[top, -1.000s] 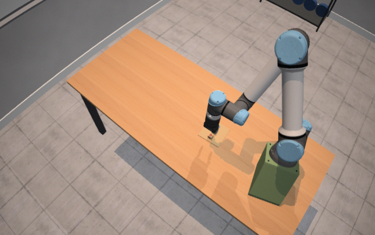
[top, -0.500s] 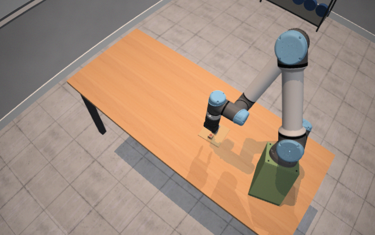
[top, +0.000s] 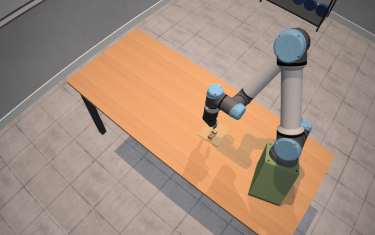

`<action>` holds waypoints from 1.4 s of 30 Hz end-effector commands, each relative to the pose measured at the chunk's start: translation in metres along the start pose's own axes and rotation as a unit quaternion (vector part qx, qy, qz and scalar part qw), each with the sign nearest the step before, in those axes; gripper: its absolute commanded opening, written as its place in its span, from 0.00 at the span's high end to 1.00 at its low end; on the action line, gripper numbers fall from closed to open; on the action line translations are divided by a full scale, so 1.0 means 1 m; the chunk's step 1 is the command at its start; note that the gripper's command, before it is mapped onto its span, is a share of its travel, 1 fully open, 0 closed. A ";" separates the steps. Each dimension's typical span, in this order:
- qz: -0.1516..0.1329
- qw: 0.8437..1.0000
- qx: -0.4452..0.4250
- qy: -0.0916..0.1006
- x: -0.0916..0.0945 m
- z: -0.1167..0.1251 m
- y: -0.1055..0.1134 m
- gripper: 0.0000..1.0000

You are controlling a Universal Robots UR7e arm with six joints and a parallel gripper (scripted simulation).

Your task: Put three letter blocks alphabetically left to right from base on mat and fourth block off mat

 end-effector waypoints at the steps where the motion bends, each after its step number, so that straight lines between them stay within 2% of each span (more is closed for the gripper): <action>1: -0.002 0.998 -0.070 -0.001 0.000 -0.015 -0.009 0.00; 10: -0.002 0.986 -0.166 0.000 -0.002 -0.036 -0.023 0.00; 12: -0.002 0.986 -0.166 0.000 -0.002 -0.036 -0.023 0.00; 13: -0.002 0.981 -0.196 0.000 -0.002 -0.042 -0.027 0.00; 20: -0.002 0.964 -0.266 0.000 -0.003 -0.057 -0.039 0.00; 27: -0.002 0.941 -0.338 0.000 -0.004 -0.072 -0.051 0.00; 29: -0.002 0.941 -0.338 0.000 -0.004 -0.072 -0.051 0.00; 30: -0.002 0.931 -0.365 0.000 -0.004 -0.078 -0.056 0.00; 42: -0.001 0.877 -0.481 -0.001 -0.005 -0.103 -0.080 0.00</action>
Point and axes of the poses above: the point where the finger pads meet when closed, its own x axis back along the fingers, its own z axis across the jaws, y = z × x, the point moved 5 cm from there along x, back along the fingers, and after that the axes turned 6 degrees about -x, right-handed, at the moved point
